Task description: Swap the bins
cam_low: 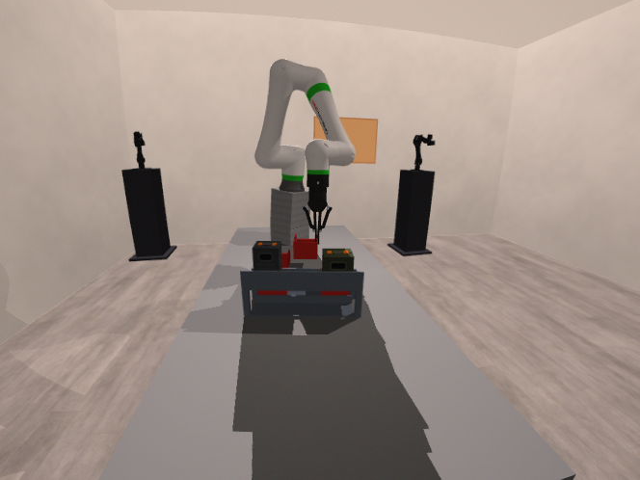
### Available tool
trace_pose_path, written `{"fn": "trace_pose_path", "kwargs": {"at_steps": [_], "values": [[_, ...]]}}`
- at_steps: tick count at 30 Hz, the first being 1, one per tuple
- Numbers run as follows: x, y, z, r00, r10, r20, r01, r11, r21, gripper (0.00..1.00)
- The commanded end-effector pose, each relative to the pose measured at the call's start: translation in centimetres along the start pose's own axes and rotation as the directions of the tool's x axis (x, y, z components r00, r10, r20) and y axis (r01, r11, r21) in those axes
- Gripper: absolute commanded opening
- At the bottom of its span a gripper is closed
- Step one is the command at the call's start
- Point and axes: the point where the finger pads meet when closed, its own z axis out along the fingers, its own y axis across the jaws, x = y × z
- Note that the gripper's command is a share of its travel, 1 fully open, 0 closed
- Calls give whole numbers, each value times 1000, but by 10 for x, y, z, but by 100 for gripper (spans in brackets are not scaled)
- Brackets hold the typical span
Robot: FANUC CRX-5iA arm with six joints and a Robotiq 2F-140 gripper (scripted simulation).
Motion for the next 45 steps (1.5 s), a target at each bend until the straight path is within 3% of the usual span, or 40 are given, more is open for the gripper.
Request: {"fn": "trace_pose_path", "kwargs": {"at_steps": [1, 16, 35, 45], "values": [[1, 0, -1, 1000, 0, -2, 0, 1000, 1, 10], [0, -5, -1, 1000, 0, -2, 0, 1000, 1, 10], [-26, -122, -1, 1000, 0, -2, 0, 1000, 1, 10], [-28, -132, -1, 1000, 0, -2, 0, 1000, 1, 10]]}}
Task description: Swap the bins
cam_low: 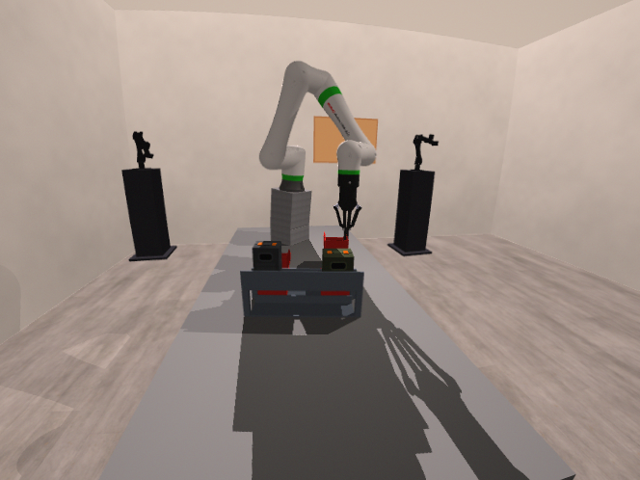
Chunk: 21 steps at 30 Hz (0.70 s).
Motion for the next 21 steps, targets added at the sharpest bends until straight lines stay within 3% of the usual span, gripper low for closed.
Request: {"fn": "trace_pose_path", "kwargs": {"at_steps": [1, 21], "values": [[1, -1, -1, 1000, 0, -1, 0, 1000, 1, 10], [1, -1, 8, 1000, 0, -1, 0, 1000, 1, 10]]}}
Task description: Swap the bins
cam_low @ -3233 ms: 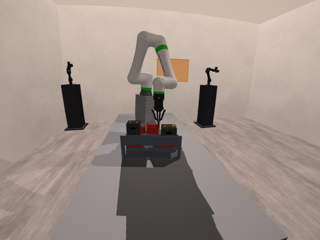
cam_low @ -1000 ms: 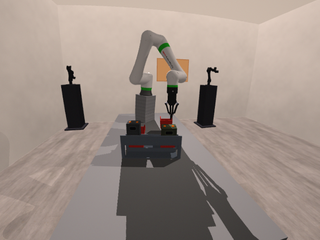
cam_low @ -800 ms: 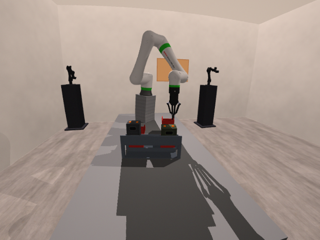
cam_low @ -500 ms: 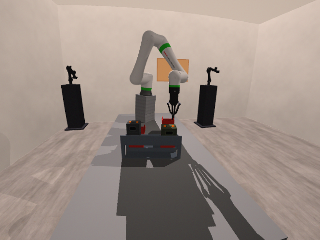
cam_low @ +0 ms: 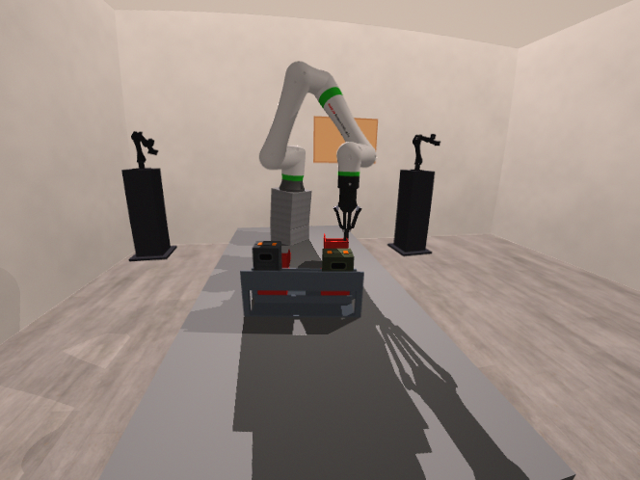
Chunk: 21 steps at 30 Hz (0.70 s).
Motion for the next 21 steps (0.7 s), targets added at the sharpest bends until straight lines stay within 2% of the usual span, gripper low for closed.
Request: {"fn": "trace_pose_path", "kwargs": {"at_steps": [1, 21], "values": [[0, 0, 4, 1000, 0, -1, 0, 1000, 1, 10], [0, 0, 54, 1000, 0, -1, 0, 1000, 1, 10]]}}
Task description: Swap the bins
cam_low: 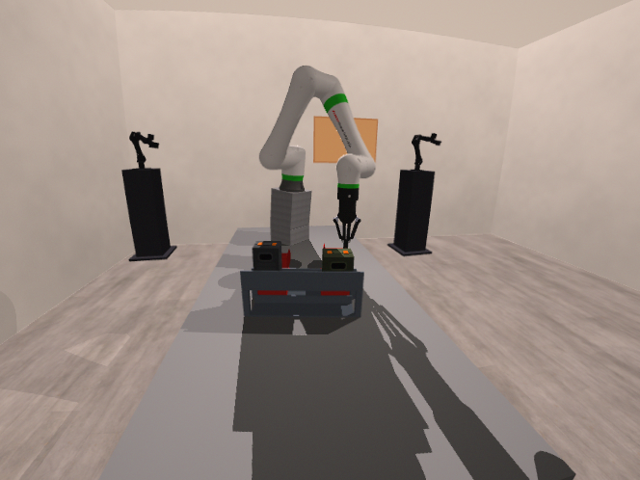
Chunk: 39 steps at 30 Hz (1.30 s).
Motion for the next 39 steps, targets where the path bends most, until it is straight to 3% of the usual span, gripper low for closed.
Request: {"fn": "trace_pose_path", "kwargs": {"at_steps": [1, 8, 39], "values": [[1, -1, 6, 1000, 0, -1, 0, 1000, 1, 10], [1, -1, 17, 1000, 0, -1, 0, 1000, 1, 10], [1, -1, 24, 1000, 0, -1, 0, 1000, 1, 10]]}}
